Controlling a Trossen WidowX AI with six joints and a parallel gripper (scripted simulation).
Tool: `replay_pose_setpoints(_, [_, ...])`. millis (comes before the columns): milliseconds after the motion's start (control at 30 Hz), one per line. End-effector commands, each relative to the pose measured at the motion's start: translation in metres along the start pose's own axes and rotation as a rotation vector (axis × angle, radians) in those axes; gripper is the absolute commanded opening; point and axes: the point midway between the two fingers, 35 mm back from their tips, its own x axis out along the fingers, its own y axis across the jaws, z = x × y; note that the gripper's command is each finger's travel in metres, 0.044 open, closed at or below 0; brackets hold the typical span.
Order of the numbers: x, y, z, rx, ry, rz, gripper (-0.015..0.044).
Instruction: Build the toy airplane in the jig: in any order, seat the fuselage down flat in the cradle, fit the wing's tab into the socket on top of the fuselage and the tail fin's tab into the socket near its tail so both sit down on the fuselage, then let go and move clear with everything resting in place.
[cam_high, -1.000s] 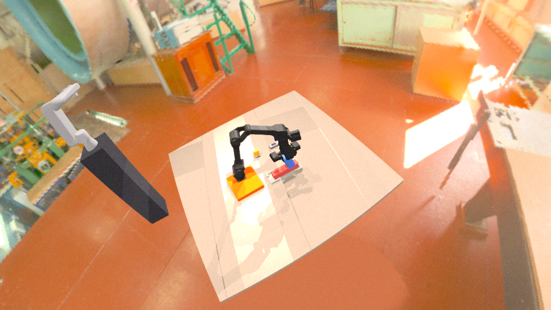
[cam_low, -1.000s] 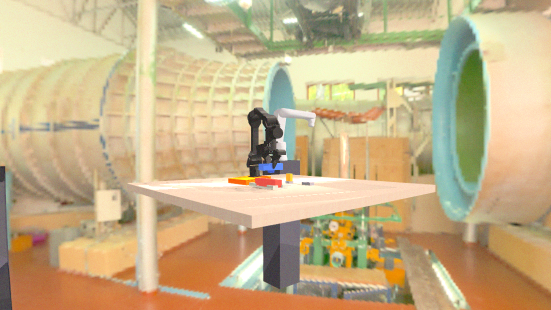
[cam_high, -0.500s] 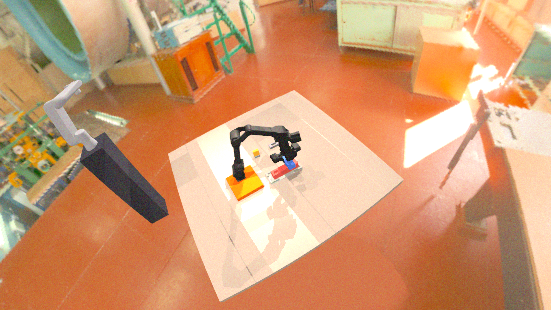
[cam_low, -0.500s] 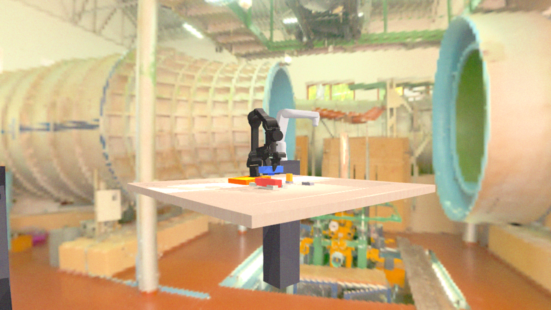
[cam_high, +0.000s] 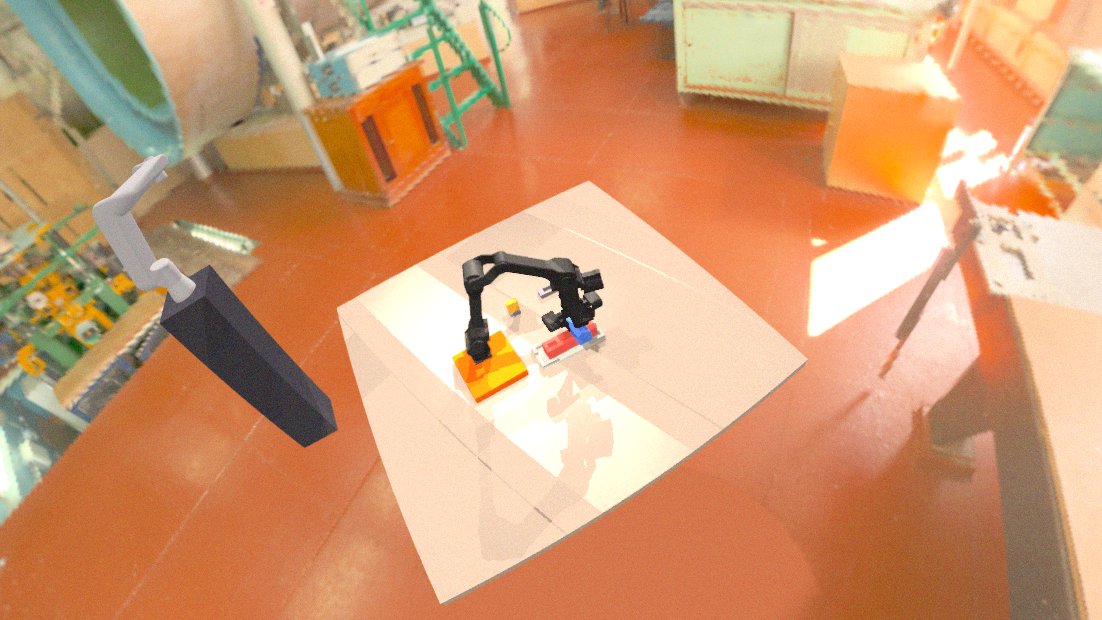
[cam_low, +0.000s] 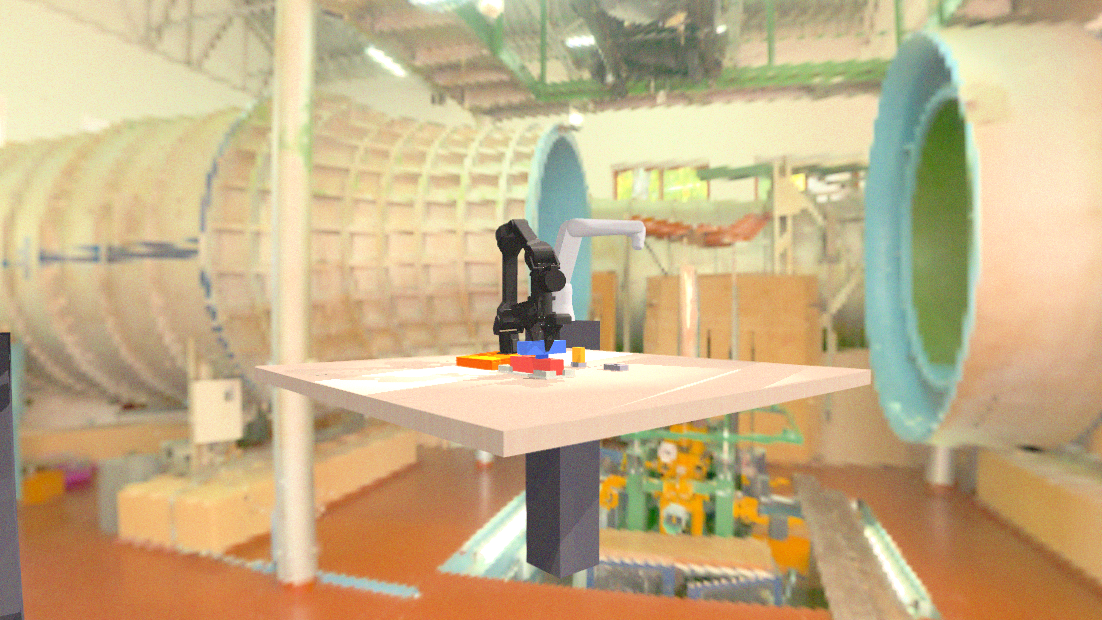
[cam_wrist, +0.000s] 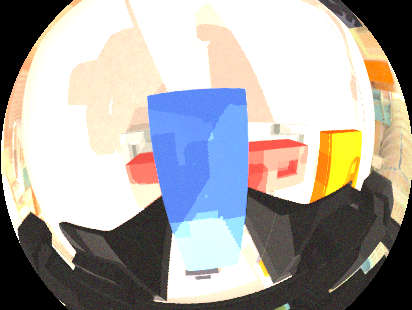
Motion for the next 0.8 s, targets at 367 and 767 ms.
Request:
replay_pose_setpoints(367, [0.0013, -0.0003, -0.0001, 0.000, 0.001, -0.002, 0.0052])
replay_pose_setpoints(767, [0.0013, -0.0003, -0.0001, 0.000, 0.001, -0.002, 0.0367])
